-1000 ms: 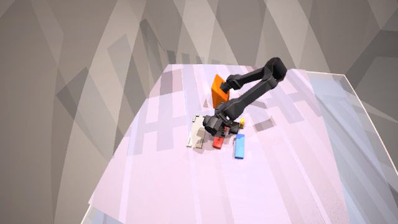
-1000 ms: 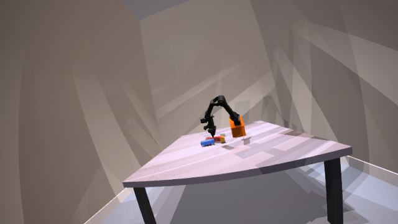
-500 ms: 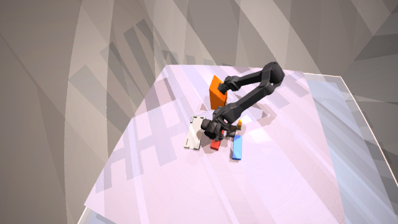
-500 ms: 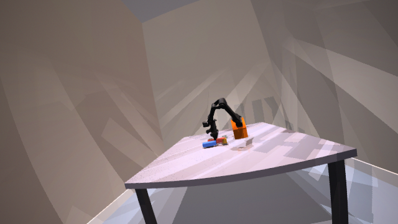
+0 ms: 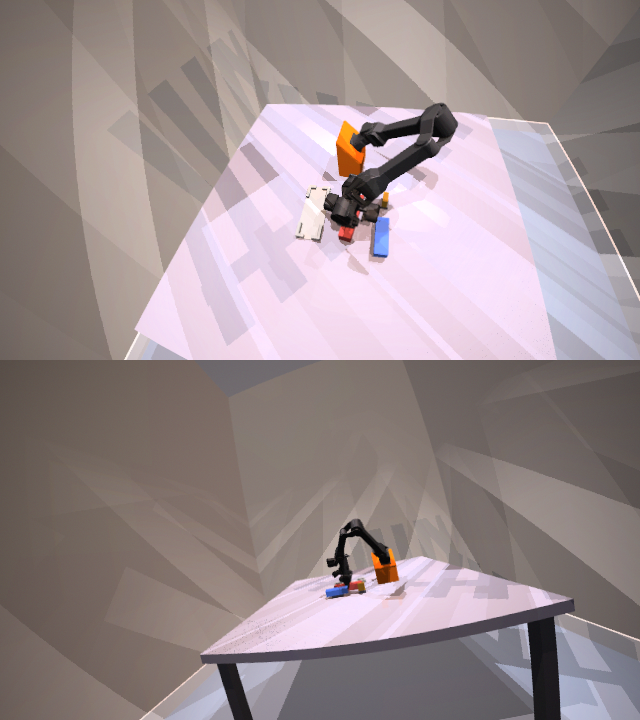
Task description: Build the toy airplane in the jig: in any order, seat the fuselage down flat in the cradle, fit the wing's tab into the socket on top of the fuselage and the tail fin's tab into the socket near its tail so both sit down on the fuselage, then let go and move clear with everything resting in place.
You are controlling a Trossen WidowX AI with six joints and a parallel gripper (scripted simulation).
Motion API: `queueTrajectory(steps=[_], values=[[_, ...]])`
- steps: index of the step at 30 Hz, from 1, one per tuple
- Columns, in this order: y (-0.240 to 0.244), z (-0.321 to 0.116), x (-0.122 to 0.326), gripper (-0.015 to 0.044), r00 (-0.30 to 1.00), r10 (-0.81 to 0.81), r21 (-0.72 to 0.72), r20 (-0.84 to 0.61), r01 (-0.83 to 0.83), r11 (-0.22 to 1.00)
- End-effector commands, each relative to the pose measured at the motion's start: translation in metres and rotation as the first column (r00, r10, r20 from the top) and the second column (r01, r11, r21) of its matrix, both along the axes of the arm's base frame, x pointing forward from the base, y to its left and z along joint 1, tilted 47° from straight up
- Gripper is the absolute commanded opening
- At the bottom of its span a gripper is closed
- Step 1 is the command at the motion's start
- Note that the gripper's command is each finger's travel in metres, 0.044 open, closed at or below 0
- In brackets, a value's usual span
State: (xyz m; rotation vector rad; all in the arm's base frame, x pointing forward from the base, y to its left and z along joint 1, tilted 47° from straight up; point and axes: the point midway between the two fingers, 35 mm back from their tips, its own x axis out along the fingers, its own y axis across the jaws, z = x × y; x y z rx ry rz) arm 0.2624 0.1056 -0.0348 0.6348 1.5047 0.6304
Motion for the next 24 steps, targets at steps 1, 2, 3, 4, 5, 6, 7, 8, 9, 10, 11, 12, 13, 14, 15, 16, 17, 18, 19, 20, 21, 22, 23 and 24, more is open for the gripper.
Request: queueTrajectory(steps=[1, 2, 3, 4, 5, 6, 7, 8, 9, 10, 11, 12, 13, 14, 15, 16, 17, 18, 19, 20, 21, 22, 23, 24], values=[[0.001, -0.001, 0.000, 0.0256, 1.000, -0.003, 0.006, -0.004, 0.003, 1.000], [0.001, -0.001, 0.000, 0.0230, 1.000, -0.003, 0.006, -0.004, 0.003, 1.000], [0.001, -0.001, 0.000, 0.0204, 1.000, -0.003, 0.006, -0.004, 0.003, 1.000], [0.001, -0.001, 0.000, 0.0177, 1.000, -0.003, 0.006, -0.004, 0.003, 1.000], [0.001, -0.001, 0.000, 0.0171, 1.000, -0.003, 0.006, -0.004, 0.003, 1.000], [0.001, -0.001, 0.000, 0.0164, 1.000, -0.003, 0.006, -0.004, 0.003, 1.000], [0.001, -0.001, 0.000, 0.0157, 1.000, -0.003, 0.006, -0.004, 0.003, 1.000], [0.001, -0.001, 0.000, 0.0151, 1.000, -0.003, 0.006, -0.004, 0.003, 1.000], [0.001, -0.001, 0.000, 0.0144, 1.000, -0.003, 0.006, -0.004, 0.003, 1.000], [0.001, -0.001, 0.000, 0.0138, 1.000, -0.003, 0.006, -0.004, 0.003, 1.000], [0.001, -0.001, 0.000, 0.0131, 1.000, -0.003, 0.006, -0.004, 0.003, 1.000], [0.001, -0.001, 0.000, 0.0105, 1.000, -0.003, 0.006, -0.004, 0.003, 1.000], [0.001, 0.000, 0.000, 0.0078, 1.000, -0.004, 0.005, -0.002, 0.004, 1.000], [0.000, 0.000, 0.001, 0.0052, 1.000, -0.006, 0.005, 0.003, 0.006, 1.000], [-0.002, 0.001, 0.002, 0.0026, 1.000, -0.011, 0.003, 0.013, 0.011, 1.000], [-0.005, 0.002, 0.004, 0.0000, 1.000, -0.016, 0.001, 0.024, 0.016, 1.000], [-0.007, 0.003, 0.006, 0.0000, 0.999, -0.022, 0.000, 0.036, 0.022, 1.000], [-0.009, 0.004, 0.007, 0.0000, 0.999, -0.027, -0.002, 0.047, 0.027, 1.000], [-0.012, 0.005, 0.009, 0.0000, 0.998, -0.033, -0.004, 0.058, 0.033, 0.999], [-0.014, 0.006, 0.010, 0.0000, 0.997, -0.035, -0.006, 0.064, 0.036, 0.999], [-0.015, 0.007, 0.011, 0.0000, 0.997, -0.036, -0.007, 0.064, 0.036, 0.999], [-0.016, 0.008, 0.011, 0.0000, 0.997, -0.035, -0.008, 0.064, 0.036, 0.999], [-0.017, 0.009, 0.011, 0.0000, 0.997, -0.035, -0.009, 0.063, 0.036, 0.999], [-0.019, 0.010, 0.012, 0.0000, 0.998, -0.035, -0.010, 0.061, 0.035, 0.999]])
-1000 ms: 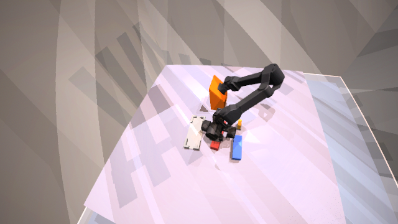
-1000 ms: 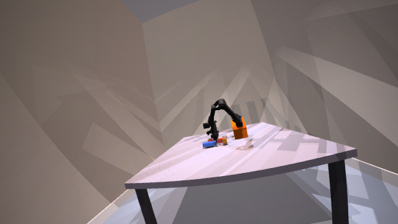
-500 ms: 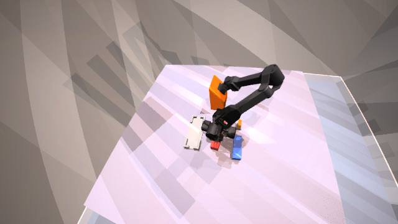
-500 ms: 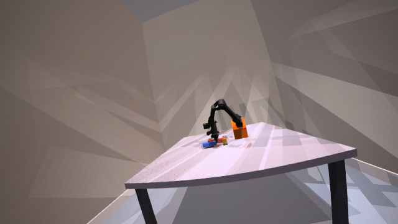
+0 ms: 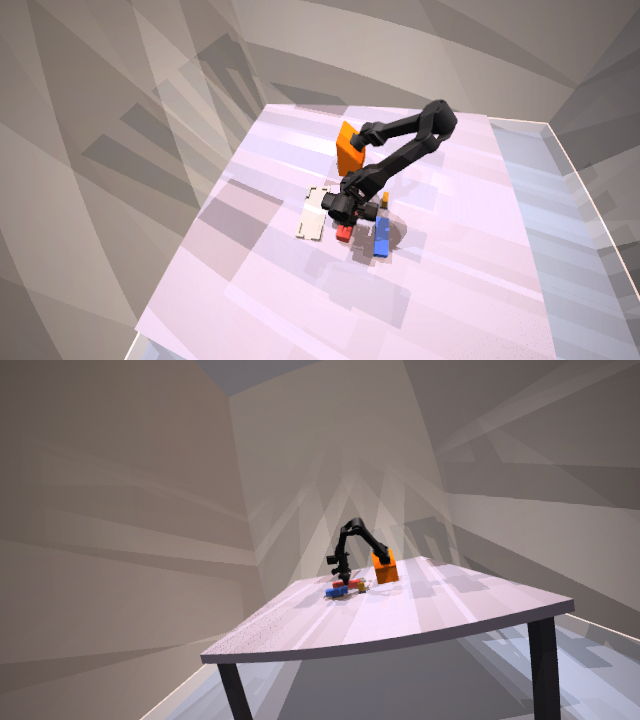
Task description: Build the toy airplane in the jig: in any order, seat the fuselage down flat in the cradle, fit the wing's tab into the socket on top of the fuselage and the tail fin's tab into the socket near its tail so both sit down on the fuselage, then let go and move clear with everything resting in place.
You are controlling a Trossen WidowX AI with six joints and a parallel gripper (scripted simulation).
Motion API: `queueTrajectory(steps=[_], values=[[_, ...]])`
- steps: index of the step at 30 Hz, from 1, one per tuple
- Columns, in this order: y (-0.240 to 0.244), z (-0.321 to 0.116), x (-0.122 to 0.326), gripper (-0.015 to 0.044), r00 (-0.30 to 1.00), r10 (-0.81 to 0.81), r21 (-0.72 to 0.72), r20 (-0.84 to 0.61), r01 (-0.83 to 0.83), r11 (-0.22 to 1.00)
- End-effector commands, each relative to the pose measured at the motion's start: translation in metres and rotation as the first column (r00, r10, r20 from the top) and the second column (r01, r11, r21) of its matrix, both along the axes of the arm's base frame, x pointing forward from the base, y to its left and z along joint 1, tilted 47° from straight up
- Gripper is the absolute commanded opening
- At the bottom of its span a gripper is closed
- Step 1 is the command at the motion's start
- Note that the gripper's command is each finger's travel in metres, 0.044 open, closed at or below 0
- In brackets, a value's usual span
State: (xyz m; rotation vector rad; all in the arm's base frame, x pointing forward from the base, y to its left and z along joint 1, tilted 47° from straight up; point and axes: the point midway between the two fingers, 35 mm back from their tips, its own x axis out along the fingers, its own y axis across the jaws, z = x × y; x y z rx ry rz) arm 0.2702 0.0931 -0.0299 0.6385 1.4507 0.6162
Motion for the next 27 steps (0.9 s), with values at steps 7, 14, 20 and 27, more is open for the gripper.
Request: queueTrajectory(steps=[7, 14, 20, 27], values=[[-0.022, 0.016, 0.006, 0.0000, 1.000, 0.000, -0.018, 0.004, 0.000, 1.000], [-0.036, 0.029, 0.006, 0.0000, 1.000, 0.006, -0.021, -0.009, -0.006, 1.000], [-0.048, 0.042, 0.005, 0.0000, 1.000, 0.011, -0.020, -0.020, -0.011, 1.000], [-0.062, 0.057, 0.003, 0.0000, 0.999, 0.018, -0.015, -0.032, -0.018, 1.000]])
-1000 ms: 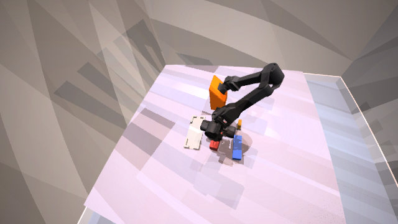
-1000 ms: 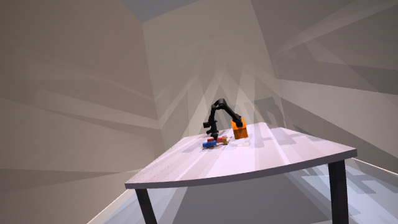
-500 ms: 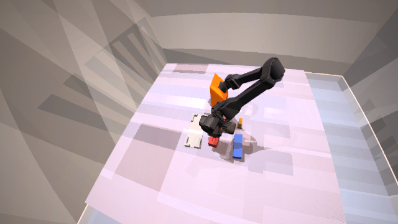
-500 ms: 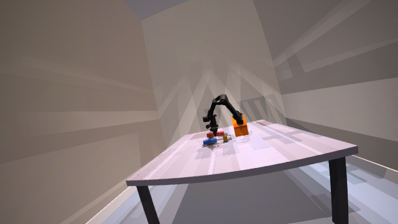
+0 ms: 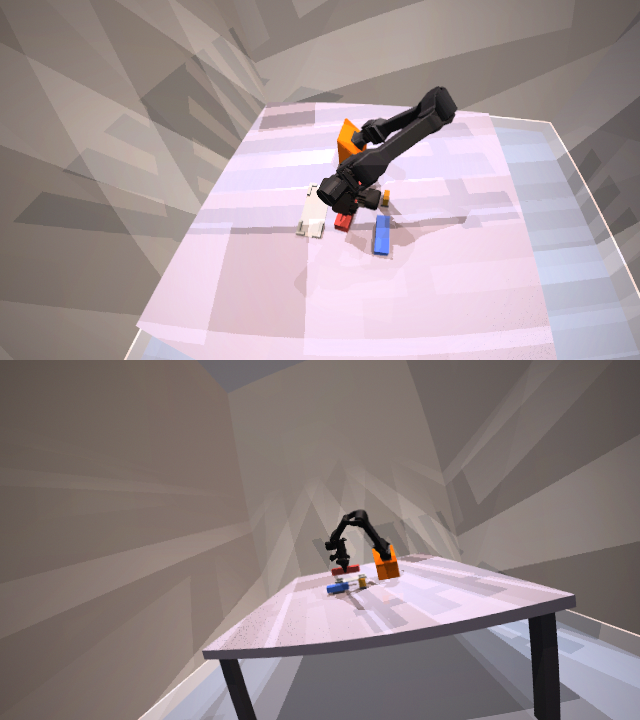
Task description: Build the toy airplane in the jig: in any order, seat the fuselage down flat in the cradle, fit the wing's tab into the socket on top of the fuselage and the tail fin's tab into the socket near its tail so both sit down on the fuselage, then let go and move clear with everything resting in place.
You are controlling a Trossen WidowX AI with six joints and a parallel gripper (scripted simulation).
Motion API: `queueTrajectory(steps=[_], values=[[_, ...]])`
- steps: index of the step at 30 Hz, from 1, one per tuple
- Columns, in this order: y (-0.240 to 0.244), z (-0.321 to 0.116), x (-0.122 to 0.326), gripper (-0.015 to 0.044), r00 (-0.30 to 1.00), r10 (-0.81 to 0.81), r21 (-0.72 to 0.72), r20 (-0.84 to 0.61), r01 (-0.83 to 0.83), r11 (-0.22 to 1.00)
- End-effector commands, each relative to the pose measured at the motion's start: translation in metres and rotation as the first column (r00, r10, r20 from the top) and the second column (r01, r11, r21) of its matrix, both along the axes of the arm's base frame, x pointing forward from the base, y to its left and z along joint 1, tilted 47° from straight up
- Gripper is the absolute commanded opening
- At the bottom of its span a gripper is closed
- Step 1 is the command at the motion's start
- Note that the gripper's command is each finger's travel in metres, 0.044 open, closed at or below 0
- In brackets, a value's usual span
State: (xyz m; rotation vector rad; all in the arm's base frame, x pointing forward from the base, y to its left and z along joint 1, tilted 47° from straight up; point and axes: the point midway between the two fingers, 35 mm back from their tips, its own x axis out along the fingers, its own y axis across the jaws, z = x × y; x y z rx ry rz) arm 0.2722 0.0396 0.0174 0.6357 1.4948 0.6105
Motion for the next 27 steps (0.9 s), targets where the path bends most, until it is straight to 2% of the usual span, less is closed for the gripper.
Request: queueTrajectory(steps=[1, 13, 27], values=[[-0.010, 0.012, 0.000, 0.0000, 1.000, 0.005, -0.004, 0.005, -0.004, 1.000], [-0.028, 0.036, -0.006, 0.0000, 1.000, 0.014, 0.011, -0.010, -0.014, 1.000], [-0.044, 0.001, 0.003, 0.0000, 0.998, 0.056, 0.008, 0.035, -0.056, 0.998]])
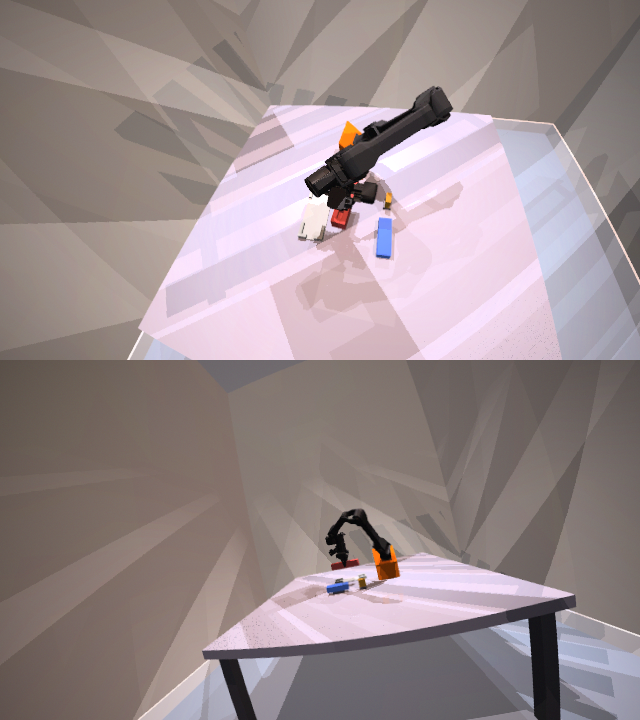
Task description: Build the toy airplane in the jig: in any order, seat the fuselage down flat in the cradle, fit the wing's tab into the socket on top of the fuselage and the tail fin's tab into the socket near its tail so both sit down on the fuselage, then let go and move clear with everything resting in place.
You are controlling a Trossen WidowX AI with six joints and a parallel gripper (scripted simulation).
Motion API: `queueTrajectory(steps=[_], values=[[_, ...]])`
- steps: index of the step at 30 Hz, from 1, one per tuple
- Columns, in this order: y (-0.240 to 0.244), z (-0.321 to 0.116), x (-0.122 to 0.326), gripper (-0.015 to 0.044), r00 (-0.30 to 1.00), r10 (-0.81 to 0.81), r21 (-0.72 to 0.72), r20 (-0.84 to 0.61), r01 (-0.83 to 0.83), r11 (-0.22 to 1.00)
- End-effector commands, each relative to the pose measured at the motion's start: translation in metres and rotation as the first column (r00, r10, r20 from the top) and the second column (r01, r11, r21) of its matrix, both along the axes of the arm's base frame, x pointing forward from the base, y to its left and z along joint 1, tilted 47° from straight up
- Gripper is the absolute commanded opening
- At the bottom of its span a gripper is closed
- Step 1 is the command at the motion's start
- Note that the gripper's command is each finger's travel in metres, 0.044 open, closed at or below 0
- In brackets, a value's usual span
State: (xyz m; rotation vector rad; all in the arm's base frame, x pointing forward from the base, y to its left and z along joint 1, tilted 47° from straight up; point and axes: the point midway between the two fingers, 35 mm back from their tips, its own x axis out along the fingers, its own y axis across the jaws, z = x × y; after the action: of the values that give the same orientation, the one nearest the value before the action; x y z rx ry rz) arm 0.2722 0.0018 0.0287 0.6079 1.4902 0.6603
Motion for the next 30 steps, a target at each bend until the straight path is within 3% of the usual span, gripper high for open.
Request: queueTrajectory(steps=[1, 30], values=[[-0.007, -0.013, 0.003, 0.0000, 1.000, 0.016, -0.006, 0.019, -0.015, 1.000], [-0.039, -0.102, 0.004, 0.0000, 0.986, 0.116, -0.013, 0.123, -0.115, 0.993]])
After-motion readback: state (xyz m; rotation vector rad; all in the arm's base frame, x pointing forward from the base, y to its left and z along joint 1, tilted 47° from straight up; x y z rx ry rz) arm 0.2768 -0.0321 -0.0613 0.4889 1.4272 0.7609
